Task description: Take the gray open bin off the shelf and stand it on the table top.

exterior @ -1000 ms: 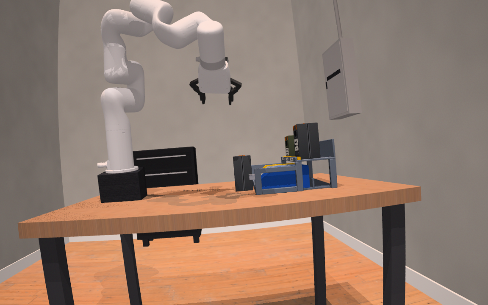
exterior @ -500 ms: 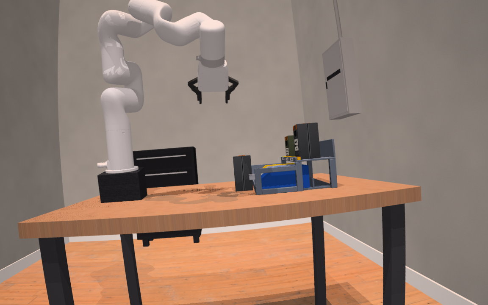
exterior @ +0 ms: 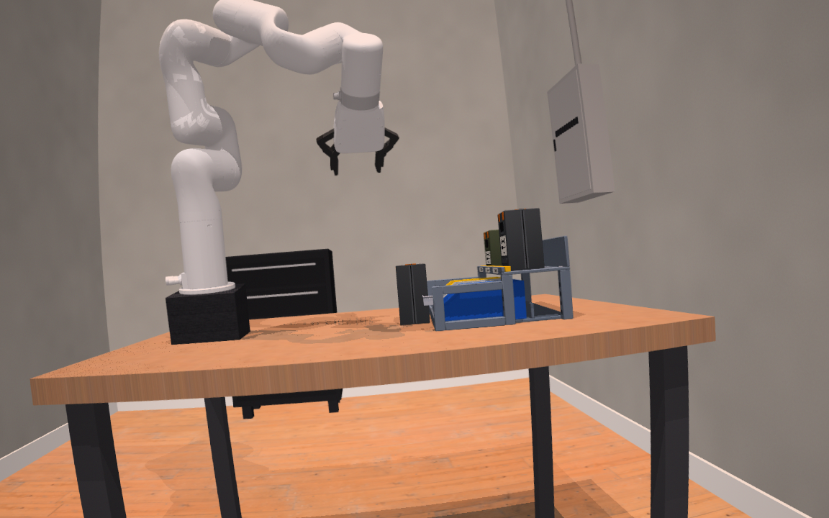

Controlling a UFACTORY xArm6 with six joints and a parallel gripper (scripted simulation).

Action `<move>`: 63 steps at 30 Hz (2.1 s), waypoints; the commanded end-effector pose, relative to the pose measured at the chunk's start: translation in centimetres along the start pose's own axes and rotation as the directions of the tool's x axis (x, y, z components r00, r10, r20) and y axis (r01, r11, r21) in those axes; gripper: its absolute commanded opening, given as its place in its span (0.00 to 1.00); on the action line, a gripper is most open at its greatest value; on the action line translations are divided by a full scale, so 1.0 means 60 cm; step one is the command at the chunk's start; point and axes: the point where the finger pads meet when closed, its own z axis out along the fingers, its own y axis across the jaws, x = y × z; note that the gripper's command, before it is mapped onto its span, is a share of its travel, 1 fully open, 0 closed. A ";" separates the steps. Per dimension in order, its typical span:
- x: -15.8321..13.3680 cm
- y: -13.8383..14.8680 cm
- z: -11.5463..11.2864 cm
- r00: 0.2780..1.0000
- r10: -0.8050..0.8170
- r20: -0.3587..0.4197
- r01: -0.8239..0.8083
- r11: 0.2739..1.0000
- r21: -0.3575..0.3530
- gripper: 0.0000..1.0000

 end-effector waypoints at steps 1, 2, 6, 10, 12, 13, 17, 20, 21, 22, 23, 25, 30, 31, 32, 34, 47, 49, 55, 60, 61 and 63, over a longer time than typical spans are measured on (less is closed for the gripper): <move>0.060 -0.010 0.029 0.984 -0.163 0.072 0.158 0.985 0.072 1.00; 0.076 -0.013 0.037 0.974 -0.207 0.089 0.199 0.975 0.095 1.00; 0.076 -0.013 0.037 0.974 -0.207 0.089 0.199 0.975 0.095 1.00; 0.076 -0.013 0.037 0.974 -0.207 0.089 0.199 0.975 0.095 1.00; 0.076 -0.013 0.037 0.974 -0.207 0.089 0.199 0.975 0.095 1.00; 0.076 -0.013 0.037 0.974 -0.207 0.089 0.199 0.975 0.095 1.00; 0.107 -0.020 0.054 0.932 -0.337 0.133 0.315 0.935 0.165 1.00; 0.129 -0.024 0.065 0.893 -0.422 0.157 0.387 0.897 0.215 1.00; 0.129 -0.024 0.065 0.893 -0.422 0.157 0.387 0.897 0.215 1.00; 0.129 -0.024 0.065 0.893 -0.422 0.157 0.387 0.897 0.215 1.00; 0.129 -0.024 0.065 0.893 -0.422 0.157 0.387 0.897 0.215 1.00; 0.129 -0.024 0.065 0.893 -0.422 0.157 0.387 0.897 0.215 1.00; 0.129 -0.024 0.065 0.893 -0.422 0.157 0.387 0.897 0.215 1.00; 0.129 -0.024 0.065 0.893 -0.422 0.157 0.387 0.897 0.215 1.00; 0.125 -0.023 0.063 0.871 -0.463 0.166 0.419 0.875 0.240 1.00; 0.120 -0.022 0.060 0.820 -0.543 0.182 0.483 0.826 0.291 1.00; 0.115 -0.021 0.057 0.761 -0.619 0.193 0.539 0.769 0.343 1.00; 0.113 -0.020 0.056 0.730 -0.655 0.197 0.564 0.739 0.369 1.00; 0.108 -0.019 0.053 0.587 -0.785 0.197 0.646 0.601 0.471 1.00; 0.108 -0.019 0.053 0.587 -0.785 0.197 0.646 0.601 0.471 1.00; 0.108 -0.019 0.053 0.587 -0.785 0.197 0.646 0.601 0.471 1.00; 0.108 -0.019 0.053 0.587 -0.785 0.197 0.646 0.601 0.471 1.00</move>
